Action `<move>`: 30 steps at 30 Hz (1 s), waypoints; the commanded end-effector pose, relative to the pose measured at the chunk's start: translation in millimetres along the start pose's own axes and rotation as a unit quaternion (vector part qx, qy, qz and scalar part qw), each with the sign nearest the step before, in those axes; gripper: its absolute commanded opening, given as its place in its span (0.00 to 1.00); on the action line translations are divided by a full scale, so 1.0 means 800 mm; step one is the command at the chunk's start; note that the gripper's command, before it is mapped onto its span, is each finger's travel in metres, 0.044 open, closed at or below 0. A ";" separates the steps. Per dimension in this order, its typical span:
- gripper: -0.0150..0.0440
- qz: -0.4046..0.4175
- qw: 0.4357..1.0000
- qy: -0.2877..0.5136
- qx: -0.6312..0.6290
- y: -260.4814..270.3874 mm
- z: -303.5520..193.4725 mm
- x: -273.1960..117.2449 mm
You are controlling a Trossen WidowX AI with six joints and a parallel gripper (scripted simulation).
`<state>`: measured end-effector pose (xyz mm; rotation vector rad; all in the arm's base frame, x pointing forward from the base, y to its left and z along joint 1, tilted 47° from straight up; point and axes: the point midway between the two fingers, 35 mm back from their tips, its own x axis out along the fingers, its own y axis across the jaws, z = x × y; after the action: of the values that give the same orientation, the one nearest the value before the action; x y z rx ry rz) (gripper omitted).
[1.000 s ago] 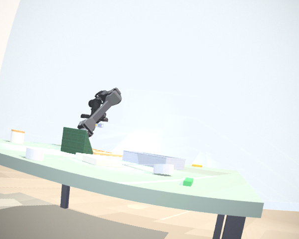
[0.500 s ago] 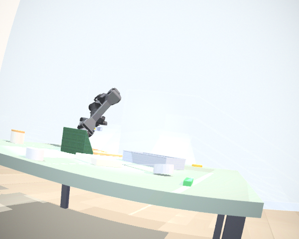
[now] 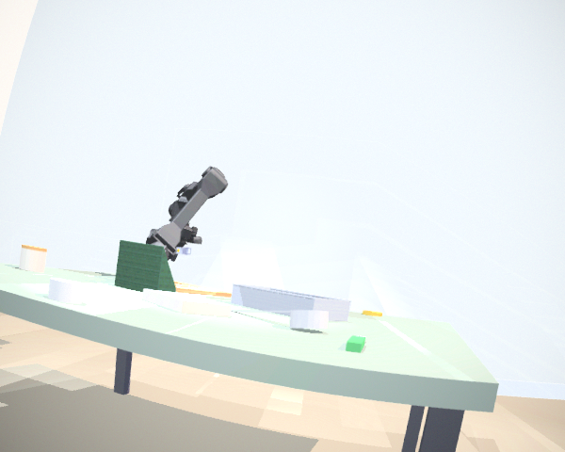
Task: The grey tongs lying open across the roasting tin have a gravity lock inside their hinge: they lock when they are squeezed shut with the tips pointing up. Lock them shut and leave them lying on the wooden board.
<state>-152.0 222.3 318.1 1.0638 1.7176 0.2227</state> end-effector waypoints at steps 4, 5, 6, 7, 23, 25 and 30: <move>0.00 -0.002 1.000 0.000 0.002 -0.001 0.002 0.015; 0.00 -0.002 1.000 0.000 0.003 -0.001 0.002 0.017; 0.00 -0.002 1.000 0.000 0.004 0.000 0.002 0.019; 0.00 -0.002 1.000 0.000 0.005 0.000 0.002 0.021; 0.00 -0.001 1.000 0.001 0.017 0.004 0.007 0.051; 0.00 -0.001 1.000 0.002 0.018 0.005 0.007 0.055; 0.00 0.000 1.000 0.002 0.019 0.005 0.008 0.056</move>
<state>-146.7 255.0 289.5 1.0982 1.7300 0.1894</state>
